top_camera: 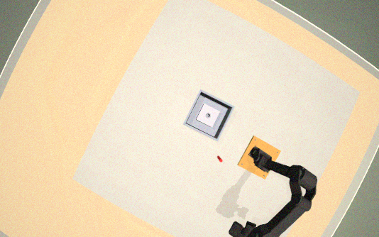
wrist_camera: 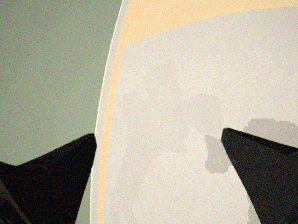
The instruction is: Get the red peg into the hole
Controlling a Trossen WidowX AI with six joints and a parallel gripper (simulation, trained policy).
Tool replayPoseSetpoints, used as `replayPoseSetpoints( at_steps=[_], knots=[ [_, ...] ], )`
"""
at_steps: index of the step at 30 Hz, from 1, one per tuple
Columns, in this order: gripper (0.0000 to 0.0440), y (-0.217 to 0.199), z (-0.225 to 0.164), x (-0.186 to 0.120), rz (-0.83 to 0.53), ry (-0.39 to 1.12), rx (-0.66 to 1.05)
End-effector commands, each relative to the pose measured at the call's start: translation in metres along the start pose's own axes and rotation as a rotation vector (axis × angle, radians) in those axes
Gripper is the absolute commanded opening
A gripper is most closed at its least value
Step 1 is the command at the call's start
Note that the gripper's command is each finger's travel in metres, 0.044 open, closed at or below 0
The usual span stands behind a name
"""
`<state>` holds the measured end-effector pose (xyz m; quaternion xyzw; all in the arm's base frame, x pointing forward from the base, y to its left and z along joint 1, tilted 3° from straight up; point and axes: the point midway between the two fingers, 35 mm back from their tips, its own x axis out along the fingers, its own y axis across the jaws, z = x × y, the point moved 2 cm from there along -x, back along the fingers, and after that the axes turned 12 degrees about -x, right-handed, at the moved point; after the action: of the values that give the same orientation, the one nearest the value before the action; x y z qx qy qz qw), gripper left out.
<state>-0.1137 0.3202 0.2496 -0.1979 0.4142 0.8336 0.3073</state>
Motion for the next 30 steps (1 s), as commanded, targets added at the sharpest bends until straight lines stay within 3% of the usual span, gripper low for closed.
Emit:
replayPoseSetpoints(
  at_steps=[1, 30],
  knots=[
    [0.044, -0.013, -0.005, -0.006, -0.05, 0.001, 0.087],
    [0.044, -0.112, -0.067, -0.09, -0.508, -0.134, 0.978]
  ],
)
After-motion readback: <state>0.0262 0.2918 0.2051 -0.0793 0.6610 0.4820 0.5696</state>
